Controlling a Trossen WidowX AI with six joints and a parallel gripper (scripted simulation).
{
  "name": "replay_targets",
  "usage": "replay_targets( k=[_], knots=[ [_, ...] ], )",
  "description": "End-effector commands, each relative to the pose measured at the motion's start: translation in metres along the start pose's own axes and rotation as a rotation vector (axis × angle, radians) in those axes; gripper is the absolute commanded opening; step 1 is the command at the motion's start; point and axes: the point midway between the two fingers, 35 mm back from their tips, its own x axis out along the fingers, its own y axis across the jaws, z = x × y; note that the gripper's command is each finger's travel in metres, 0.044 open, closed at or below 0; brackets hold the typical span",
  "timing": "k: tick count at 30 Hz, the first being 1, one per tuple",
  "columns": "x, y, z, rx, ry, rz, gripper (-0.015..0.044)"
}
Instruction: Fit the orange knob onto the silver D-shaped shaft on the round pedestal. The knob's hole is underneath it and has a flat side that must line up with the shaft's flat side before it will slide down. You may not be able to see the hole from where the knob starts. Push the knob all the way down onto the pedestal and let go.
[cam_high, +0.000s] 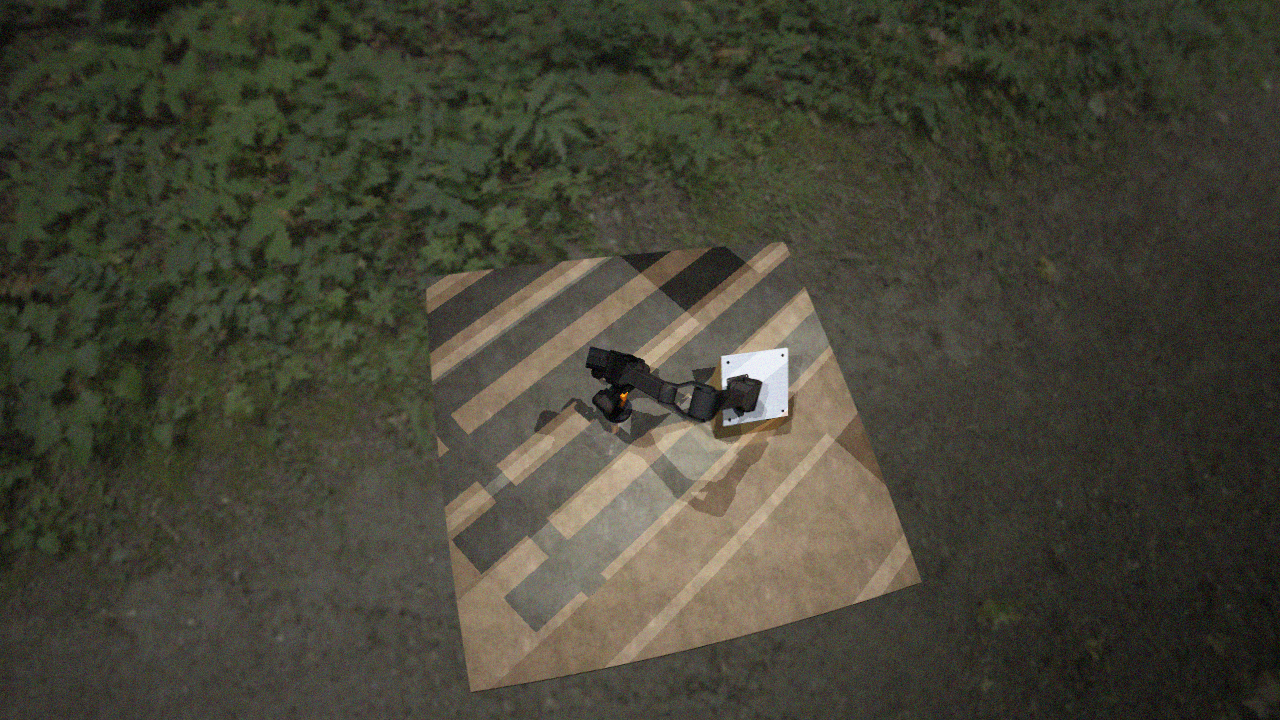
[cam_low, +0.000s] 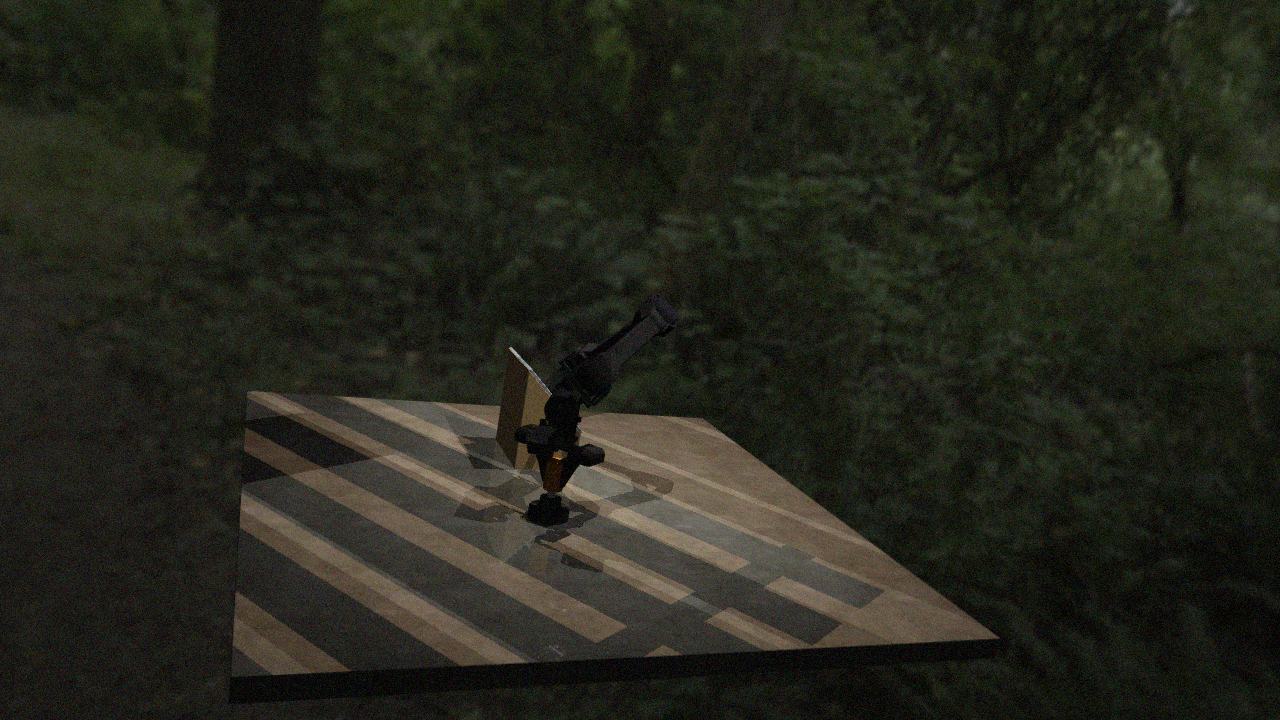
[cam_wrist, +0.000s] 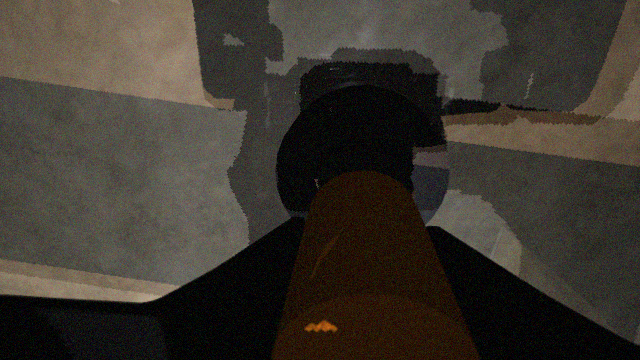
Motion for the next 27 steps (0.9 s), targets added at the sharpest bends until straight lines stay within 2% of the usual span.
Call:
replay_targets(
  k=[1,27],
  knots=[
    [-0.0020,-0.0008,0.0010,0.006,-0.004,0.001,0.0000],
    [0.0004,-0.0007,0.0000,0.006,-0.004,0.001,0.0000]
  ],
)
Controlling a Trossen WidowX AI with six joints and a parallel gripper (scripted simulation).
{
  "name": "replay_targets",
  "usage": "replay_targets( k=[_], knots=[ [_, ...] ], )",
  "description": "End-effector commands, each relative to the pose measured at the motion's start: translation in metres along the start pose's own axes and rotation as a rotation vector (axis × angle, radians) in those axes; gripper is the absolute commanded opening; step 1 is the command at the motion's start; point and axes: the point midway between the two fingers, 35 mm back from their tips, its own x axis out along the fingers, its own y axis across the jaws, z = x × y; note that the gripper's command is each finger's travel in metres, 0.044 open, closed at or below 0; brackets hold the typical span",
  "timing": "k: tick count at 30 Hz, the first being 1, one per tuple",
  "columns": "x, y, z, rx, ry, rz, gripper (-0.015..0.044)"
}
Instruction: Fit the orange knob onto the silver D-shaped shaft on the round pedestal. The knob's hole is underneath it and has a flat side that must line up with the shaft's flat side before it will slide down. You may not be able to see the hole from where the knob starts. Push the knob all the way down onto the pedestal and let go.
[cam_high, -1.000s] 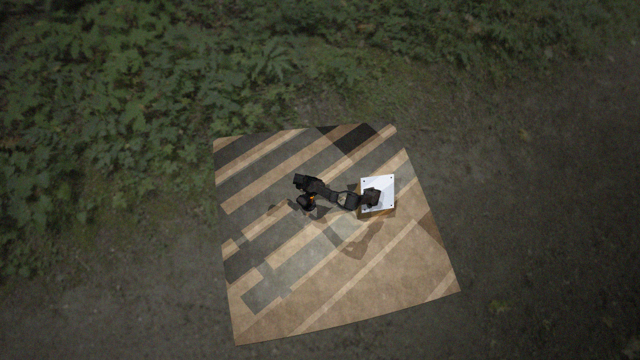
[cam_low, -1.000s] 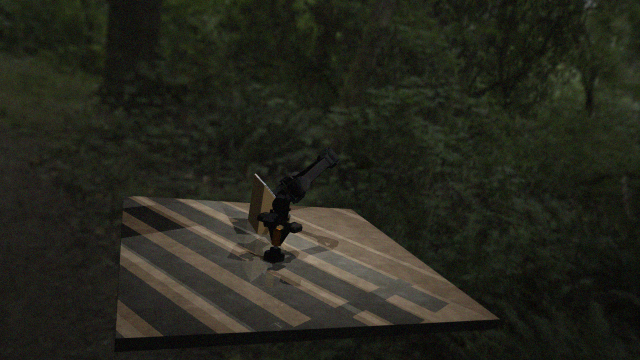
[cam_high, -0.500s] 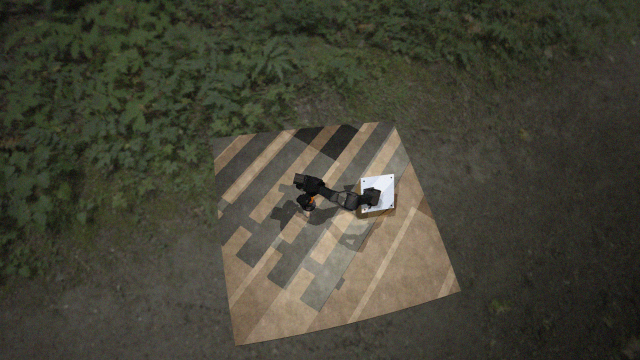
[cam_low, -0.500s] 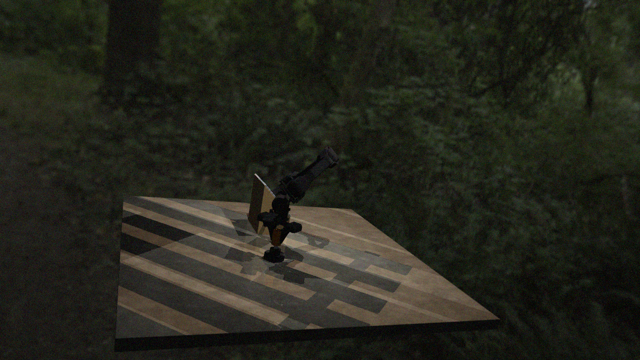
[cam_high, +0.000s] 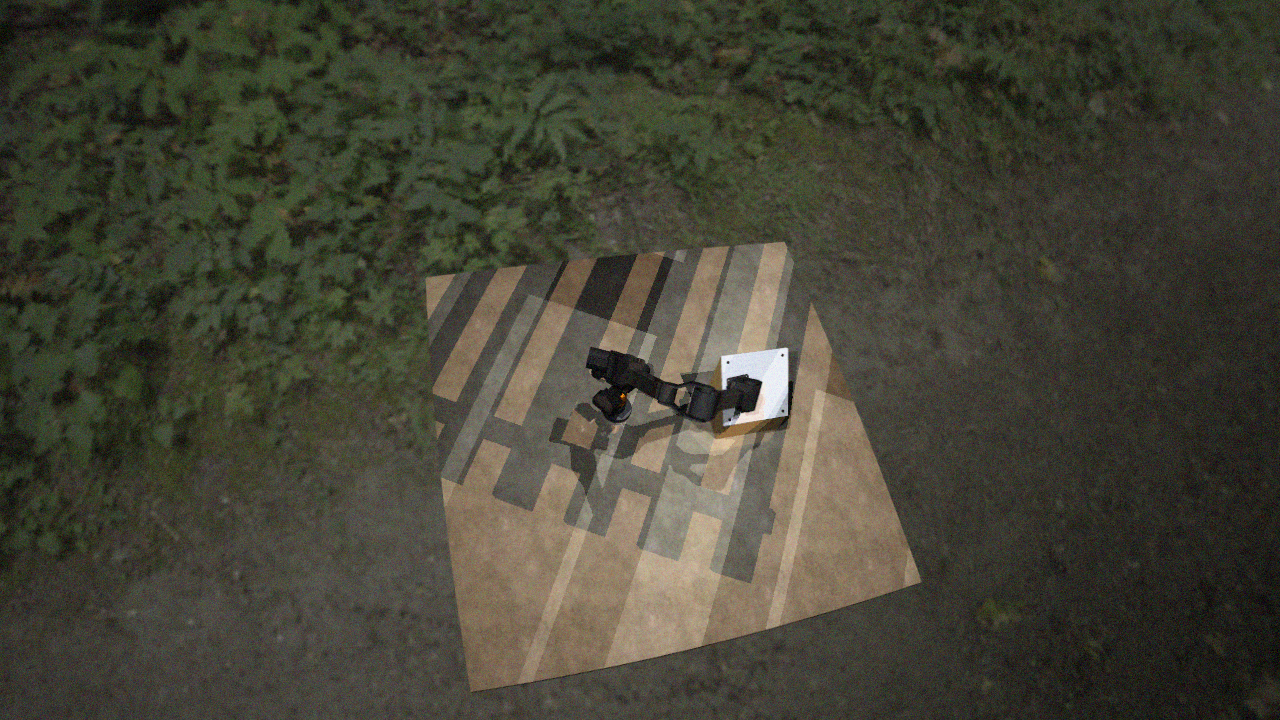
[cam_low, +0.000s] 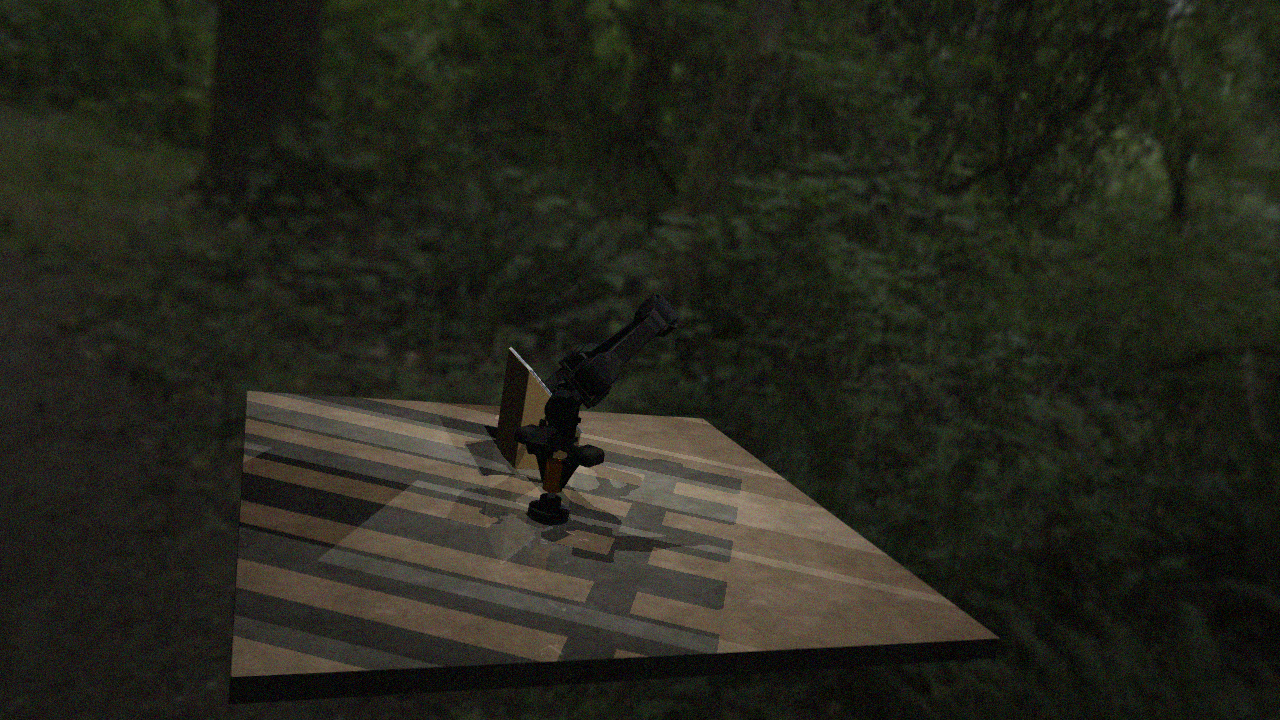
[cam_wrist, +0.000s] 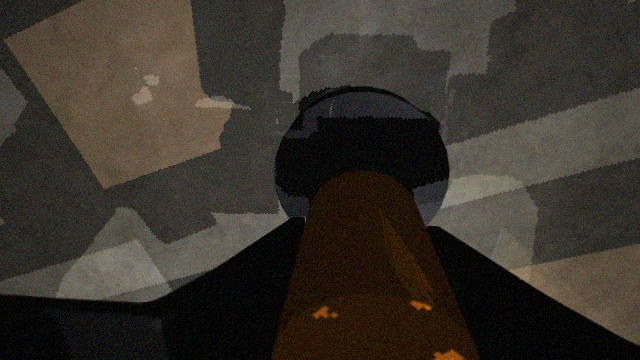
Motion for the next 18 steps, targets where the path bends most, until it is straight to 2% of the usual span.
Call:
replay_targets(
  k=[1,7,12,18],
  knots=[
    [-0.0030,0.0003,-0.0004,0.003,-0.001,0.001,0.0000],
    [-0.0052,0.0006,0.0000,0.028,-0.001,0.001,0.0000],
    [-0.0046,0.0002,0.0016,0.202,-0.001,0.001,0.0000],
    [-0.0035,0.0004,0.0018,0.212,-0.001,0.001,0.0000]
  ],
)
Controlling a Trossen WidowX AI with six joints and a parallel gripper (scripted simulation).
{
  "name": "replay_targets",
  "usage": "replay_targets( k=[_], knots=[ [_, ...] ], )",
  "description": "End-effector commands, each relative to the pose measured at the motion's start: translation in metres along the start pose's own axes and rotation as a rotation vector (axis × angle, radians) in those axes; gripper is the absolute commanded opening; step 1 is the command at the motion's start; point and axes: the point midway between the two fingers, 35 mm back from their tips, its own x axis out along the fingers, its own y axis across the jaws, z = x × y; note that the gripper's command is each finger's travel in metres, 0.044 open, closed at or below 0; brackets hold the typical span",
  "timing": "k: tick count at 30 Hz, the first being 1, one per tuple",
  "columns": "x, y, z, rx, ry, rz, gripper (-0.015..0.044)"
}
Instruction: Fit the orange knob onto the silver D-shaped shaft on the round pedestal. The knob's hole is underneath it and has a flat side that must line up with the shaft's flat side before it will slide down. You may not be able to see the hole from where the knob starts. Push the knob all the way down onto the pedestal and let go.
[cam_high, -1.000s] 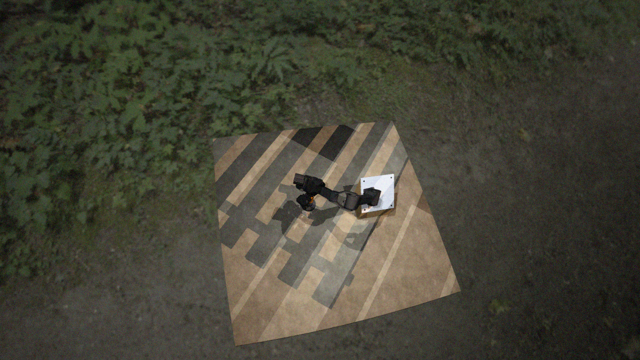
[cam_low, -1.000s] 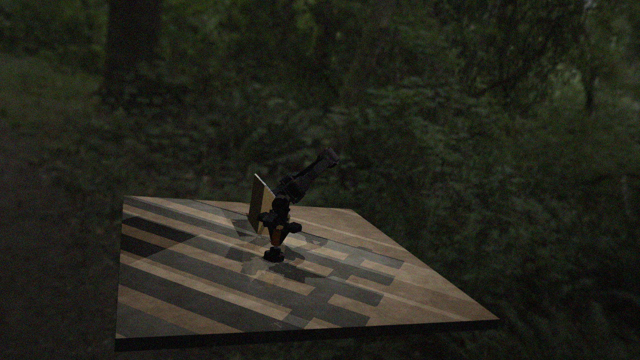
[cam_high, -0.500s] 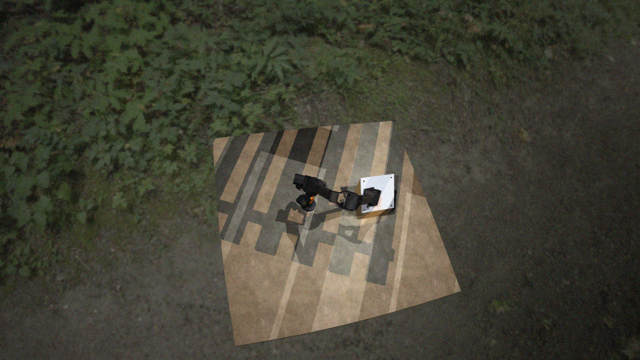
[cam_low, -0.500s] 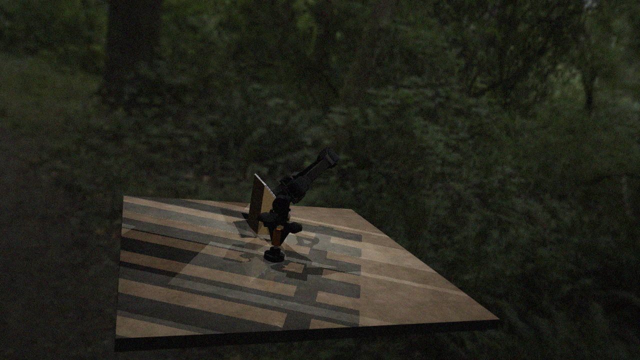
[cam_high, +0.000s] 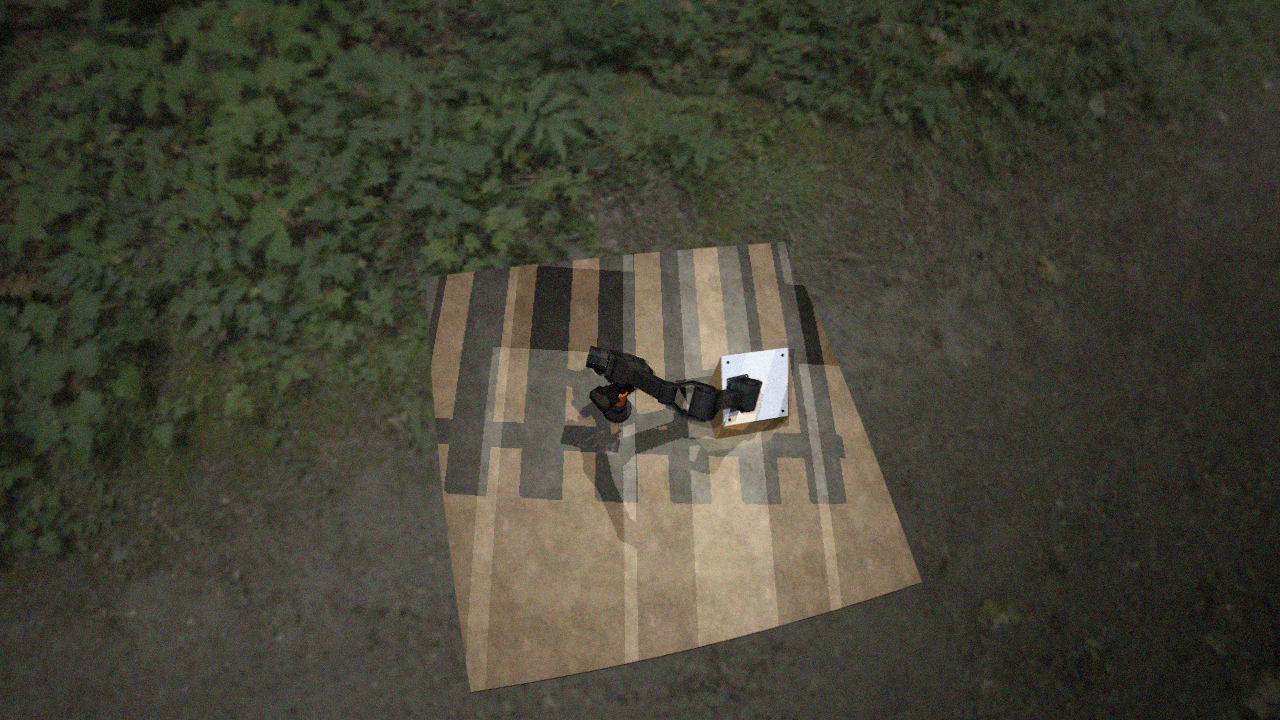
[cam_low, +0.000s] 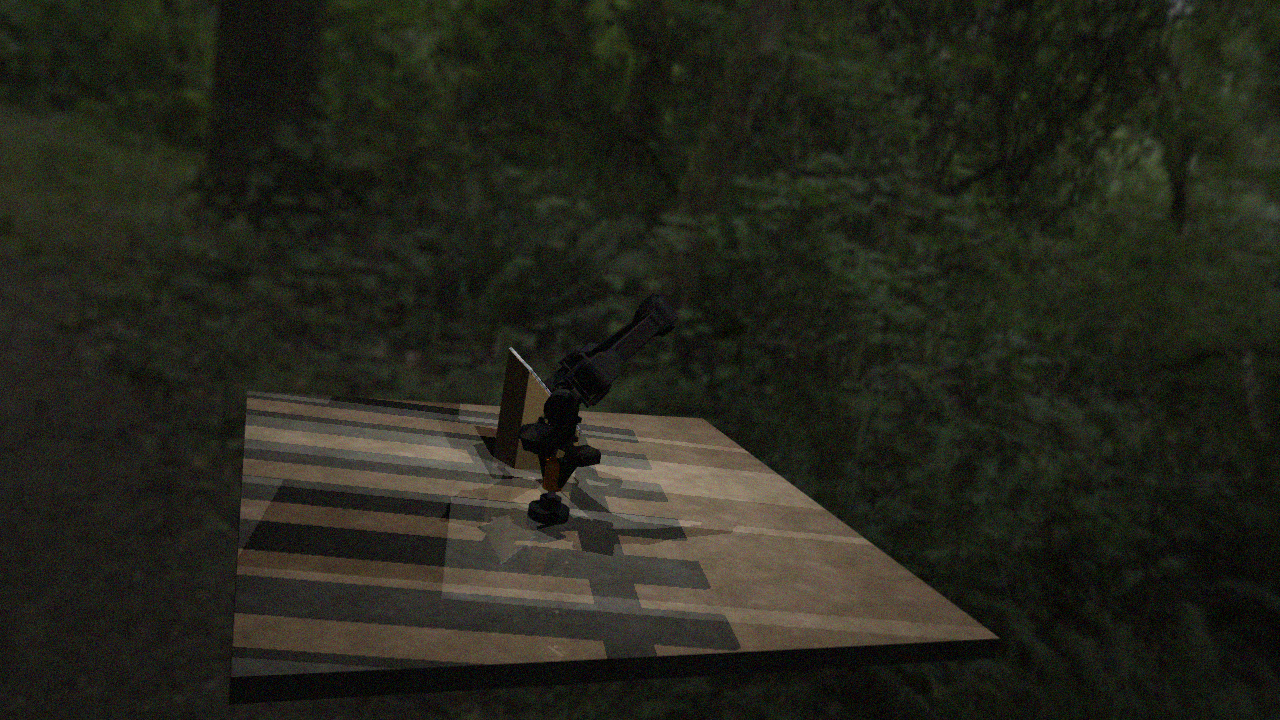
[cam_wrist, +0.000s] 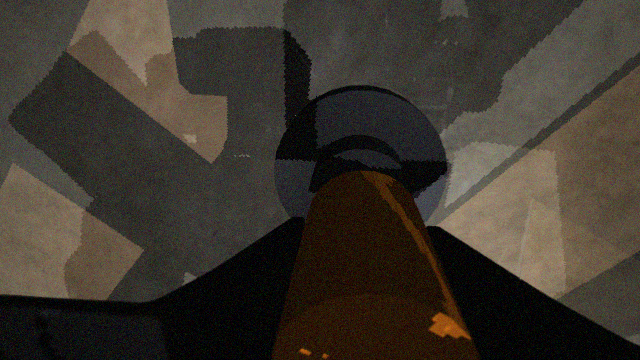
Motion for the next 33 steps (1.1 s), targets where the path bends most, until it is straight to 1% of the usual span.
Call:
replay_targets(
  k=[1,27,33],
  knots=[
    [-0.001,0.001,0.001,0.023,-0.005,0.002,0.0000],
    [0.020,0.001,0.000,0.018,-0.004,0.002,0.0000],
    [0.019,0.000,-0.001,0.014,-0.003,-0.005,0.0000]
  ],
)
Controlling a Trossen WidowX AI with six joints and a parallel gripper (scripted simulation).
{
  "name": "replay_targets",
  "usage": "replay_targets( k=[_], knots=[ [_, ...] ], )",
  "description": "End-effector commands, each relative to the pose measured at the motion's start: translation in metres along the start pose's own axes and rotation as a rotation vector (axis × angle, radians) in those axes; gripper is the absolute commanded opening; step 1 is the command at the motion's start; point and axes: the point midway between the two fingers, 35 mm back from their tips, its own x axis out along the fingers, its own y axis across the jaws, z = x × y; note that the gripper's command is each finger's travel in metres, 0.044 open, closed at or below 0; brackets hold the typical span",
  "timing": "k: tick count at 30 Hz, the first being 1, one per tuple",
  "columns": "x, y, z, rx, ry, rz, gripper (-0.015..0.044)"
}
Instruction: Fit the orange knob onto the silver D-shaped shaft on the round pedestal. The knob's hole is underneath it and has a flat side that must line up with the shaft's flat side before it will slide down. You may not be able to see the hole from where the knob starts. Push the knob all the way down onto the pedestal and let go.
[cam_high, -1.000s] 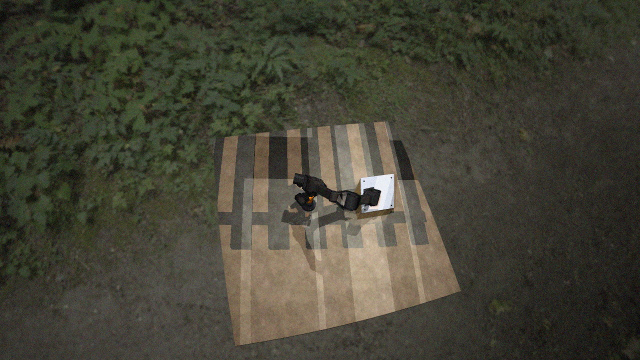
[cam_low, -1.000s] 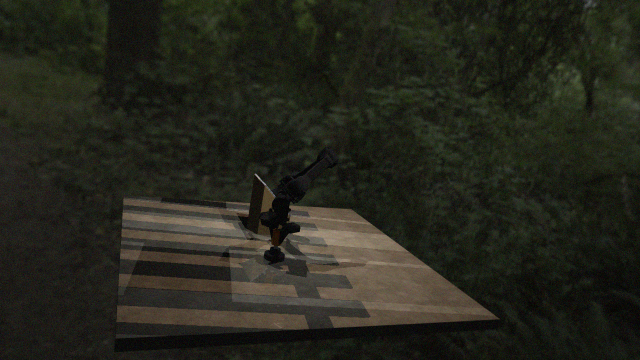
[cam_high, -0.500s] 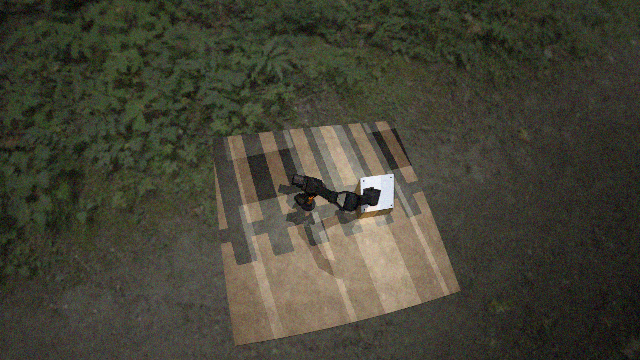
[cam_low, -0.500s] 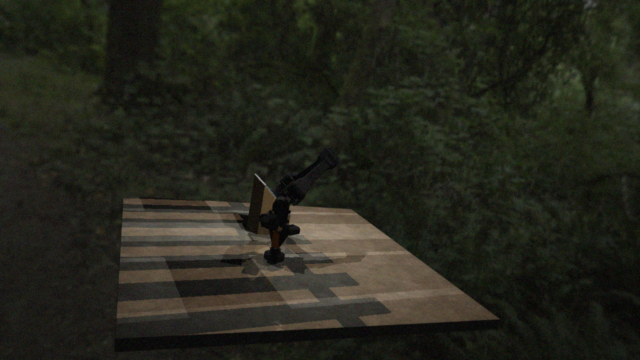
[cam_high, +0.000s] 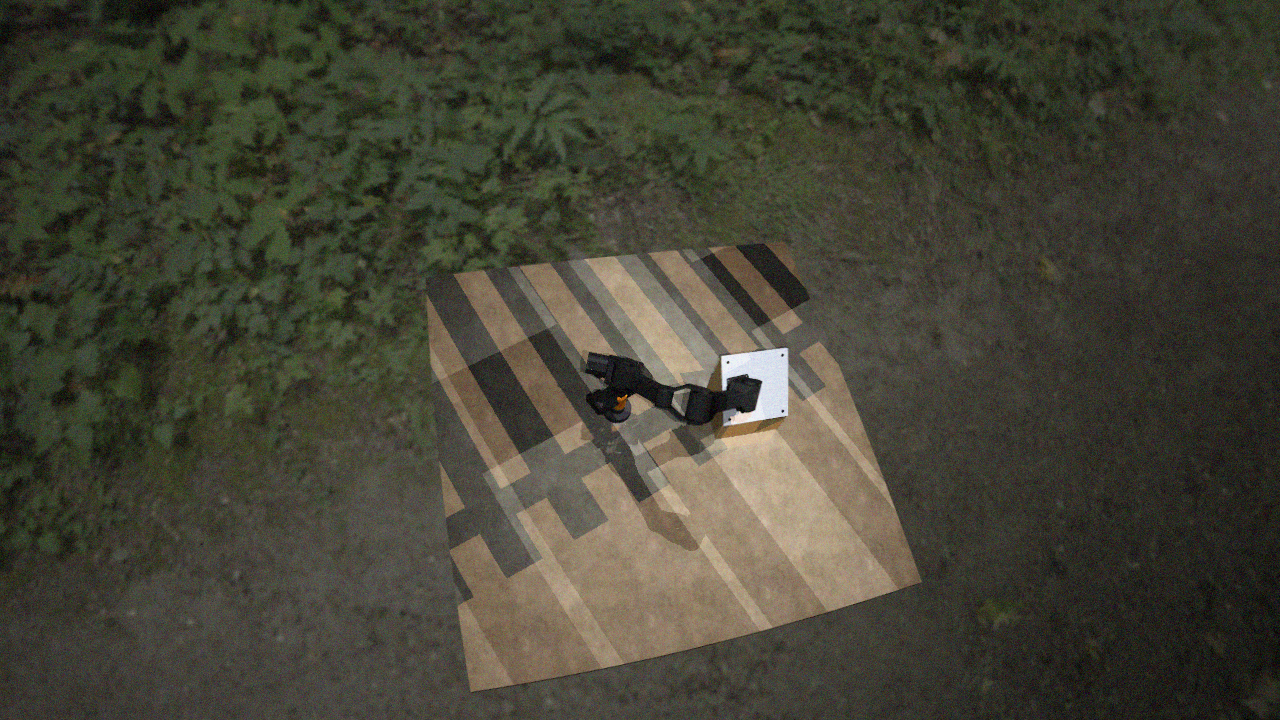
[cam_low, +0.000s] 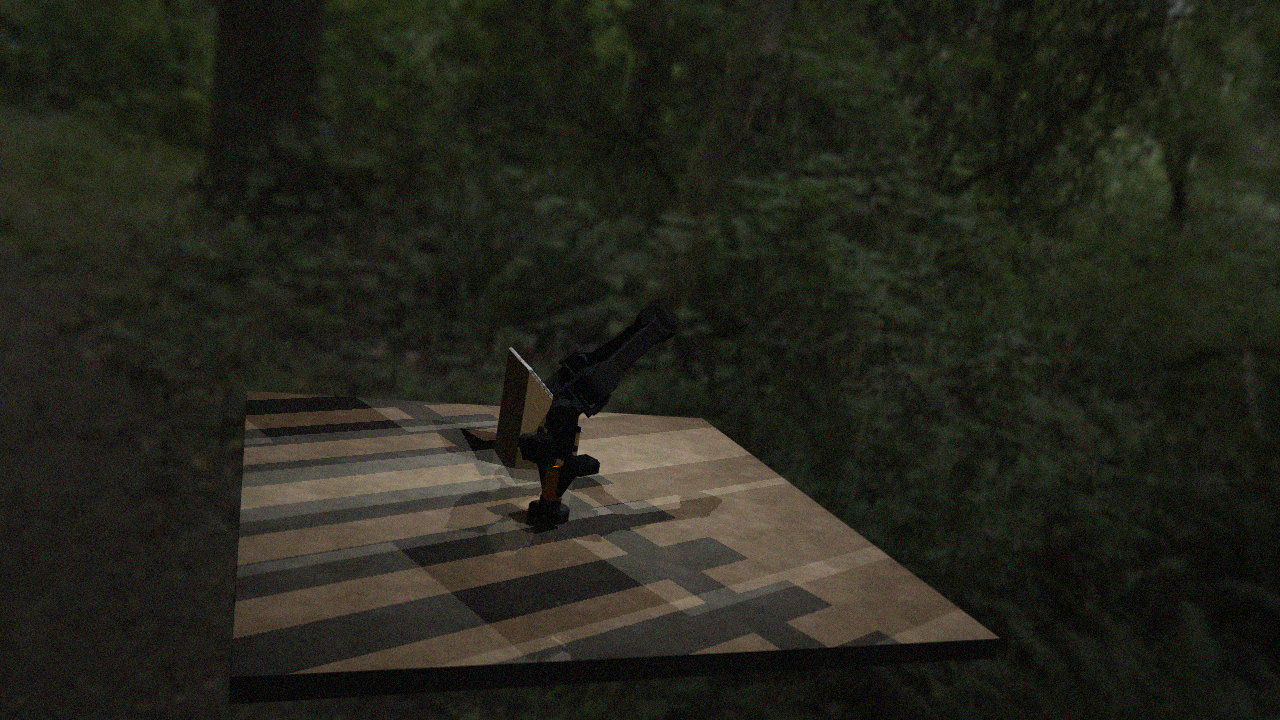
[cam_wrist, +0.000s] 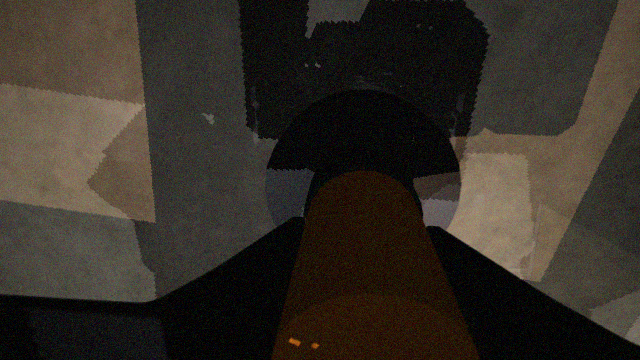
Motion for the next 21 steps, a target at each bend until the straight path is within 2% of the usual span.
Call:
replay_targets(
  k=[1,2,18,19,21],
  knots=[
    [-0.0006,-0.0003,0.0002,0.001,0.000,0.000,0.0000],
    [-0.0006,-0.0003,0.0002,0.001,0.000,0.000,0.0000],
    [-0.0006,-0.0003,0.0002,0.001,0.000,0.000,0.0420],
    [-0.0006,-0.0003,0.0002,0.001,0.000,0.000,0.0440],
    [-0.0006,-0.0003,0.0002,0.001,0.000,0.000,0.0440]
  ],
)
